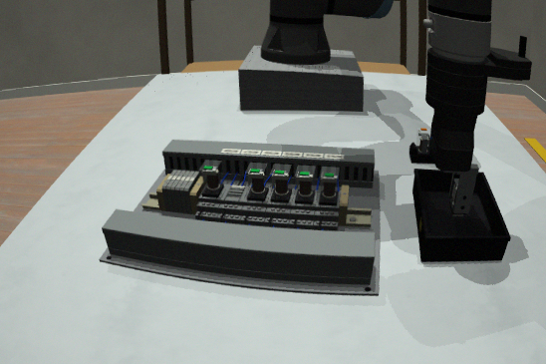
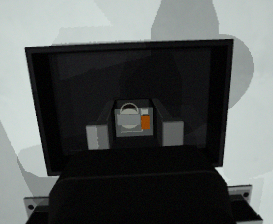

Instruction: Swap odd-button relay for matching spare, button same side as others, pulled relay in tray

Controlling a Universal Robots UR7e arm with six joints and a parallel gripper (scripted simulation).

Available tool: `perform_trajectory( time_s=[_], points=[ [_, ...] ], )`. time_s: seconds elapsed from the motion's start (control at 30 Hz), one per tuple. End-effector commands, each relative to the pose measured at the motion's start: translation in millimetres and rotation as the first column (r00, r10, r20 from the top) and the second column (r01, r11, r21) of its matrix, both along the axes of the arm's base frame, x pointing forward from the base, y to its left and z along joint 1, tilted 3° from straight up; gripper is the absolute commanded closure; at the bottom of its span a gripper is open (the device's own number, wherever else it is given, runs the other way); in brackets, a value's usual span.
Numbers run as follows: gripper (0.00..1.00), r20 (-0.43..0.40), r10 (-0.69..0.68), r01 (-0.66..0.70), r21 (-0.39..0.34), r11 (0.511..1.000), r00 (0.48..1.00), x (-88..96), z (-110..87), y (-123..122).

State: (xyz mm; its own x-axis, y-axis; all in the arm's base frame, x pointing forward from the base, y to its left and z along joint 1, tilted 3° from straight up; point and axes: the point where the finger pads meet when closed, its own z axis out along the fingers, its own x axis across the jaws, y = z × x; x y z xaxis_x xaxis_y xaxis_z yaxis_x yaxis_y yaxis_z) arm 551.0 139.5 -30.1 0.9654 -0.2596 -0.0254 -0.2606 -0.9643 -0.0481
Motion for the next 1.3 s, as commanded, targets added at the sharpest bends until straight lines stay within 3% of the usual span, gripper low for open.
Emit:
perform_trajectory(
  time_s=[0.0, 1.27],
  points=[
    [1.00, 0.001, 0.000, 0.000, 0.000, 1.000, 1.000, 0.5, 0.6, 0.0],
    [1.00, 0.001, 0.000, 0.000, 0.000, 1.000, 1.000, 0.5, -2.1, 0.3]
  ],
)
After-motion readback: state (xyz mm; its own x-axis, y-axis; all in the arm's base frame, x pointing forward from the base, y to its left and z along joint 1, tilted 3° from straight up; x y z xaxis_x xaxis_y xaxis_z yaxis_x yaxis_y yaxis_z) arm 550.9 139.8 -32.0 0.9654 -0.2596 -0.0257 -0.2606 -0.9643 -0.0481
